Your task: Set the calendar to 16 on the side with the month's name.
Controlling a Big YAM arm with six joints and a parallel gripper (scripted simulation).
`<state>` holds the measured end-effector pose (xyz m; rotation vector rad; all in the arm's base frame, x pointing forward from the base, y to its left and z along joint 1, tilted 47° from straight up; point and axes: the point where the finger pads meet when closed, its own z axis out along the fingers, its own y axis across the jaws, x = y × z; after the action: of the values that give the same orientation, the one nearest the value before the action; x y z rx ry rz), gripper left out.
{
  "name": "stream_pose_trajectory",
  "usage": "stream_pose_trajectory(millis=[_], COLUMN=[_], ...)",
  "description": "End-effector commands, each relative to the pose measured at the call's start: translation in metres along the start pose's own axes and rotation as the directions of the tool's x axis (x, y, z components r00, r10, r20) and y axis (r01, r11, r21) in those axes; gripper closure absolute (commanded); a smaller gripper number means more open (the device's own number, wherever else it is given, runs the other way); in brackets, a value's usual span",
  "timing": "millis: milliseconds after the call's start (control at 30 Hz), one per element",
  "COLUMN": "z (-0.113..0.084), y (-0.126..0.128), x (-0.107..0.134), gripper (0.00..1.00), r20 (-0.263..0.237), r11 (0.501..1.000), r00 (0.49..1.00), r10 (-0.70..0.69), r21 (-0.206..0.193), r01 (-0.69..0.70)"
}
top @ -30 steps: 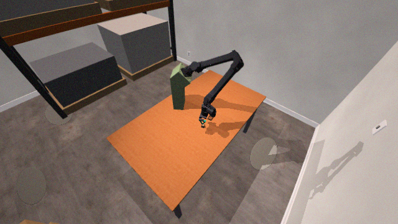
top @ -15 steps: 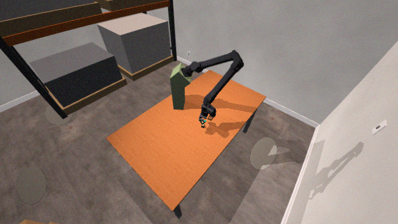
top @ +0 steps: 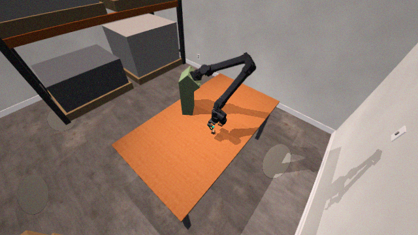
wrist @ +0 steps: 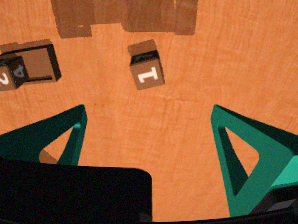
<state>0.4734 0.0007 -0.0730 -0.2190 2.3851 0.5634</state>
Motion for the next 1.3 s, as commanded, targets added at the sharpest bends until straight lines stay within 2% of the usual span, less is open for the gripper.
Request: stream_pose_trajectory(millis=[0,167,300,367,433,500,733,767,800,867,933,967,1000,1033,1100,1133,1200,1267], z=[0.0061,0.0071,0.0067,0.0067,0.0072,0.0074,0.0089,0.0089,0.0091,0.0092,0.0092,0.0092,0.0094,0.0096,0.0100,0.0101,0.0106,0.0105], y=[0.0039,0.0030,0.0044,0.0044,0.0043,0.0041,0.0029,0.0029,0.0030,0.0033,0.0033,0.0035,0.0036,0.0034,0.0032,0.0031,0.0028,0.0032], x=[0.0048,0.0025,0.0076,0.0076,0.0075,0.0070,0.0037,0.0036,0.0039,0.0050,0.0050,0.0058,0.0061,0.0056,0.0047,0.0046,0.0036,0.0050], gripper=[0.00,0.00,0.00,0.00,0.00,0.00,0.00,0.00,0.00,0.00,0.00,0.00,0.00,0.00,0.00,0.00,0.00,0.00], r20=[-0.007,-0.004,-0.012,-0.012,-0.012,-0.011,-0.006,-0.006,-0.006,-0.007,-0.007,-0.008,-0.008,-0.007,-0.006,-0.006,-0.005,-0.005], r11=[0.986,0.945,0.895,0.895,0.845,0.827,0.668,0.663,0.621,0.573,0.573,0.545,0.491,0.460,0.404,0.397,0.327,0.284], r00=[0.986,0.945,0.895,0.895,0.845,0.826,0.668,0.663,0.621,0.573,0.573,0.545,0.490,0.460,0.403,0.397,0.327,0.284], r10=[0.169,0.326,0.446,0.446,0.535,0.563,0.744,0.748,0.783,0.820,0.820,0.838,0.871,0.888,0.915,0.918,0.945,0.959], r21=[-0.006,-0.004,-0.001,-0.001,0.001,0.001,0.002,0.002,0.003,0.004,0.004,0.006,0.007,0.006,0.006,0.006,0.005,0.007], r01=[-0.169,-0.326,-0.446,-0.446,-0.535,-0.563,-0.744,-0.748,-0.783,-0.820,-0.820,-0.838,-0.871,-0.888,-0.915,-0.918,-0.945,-0.959])
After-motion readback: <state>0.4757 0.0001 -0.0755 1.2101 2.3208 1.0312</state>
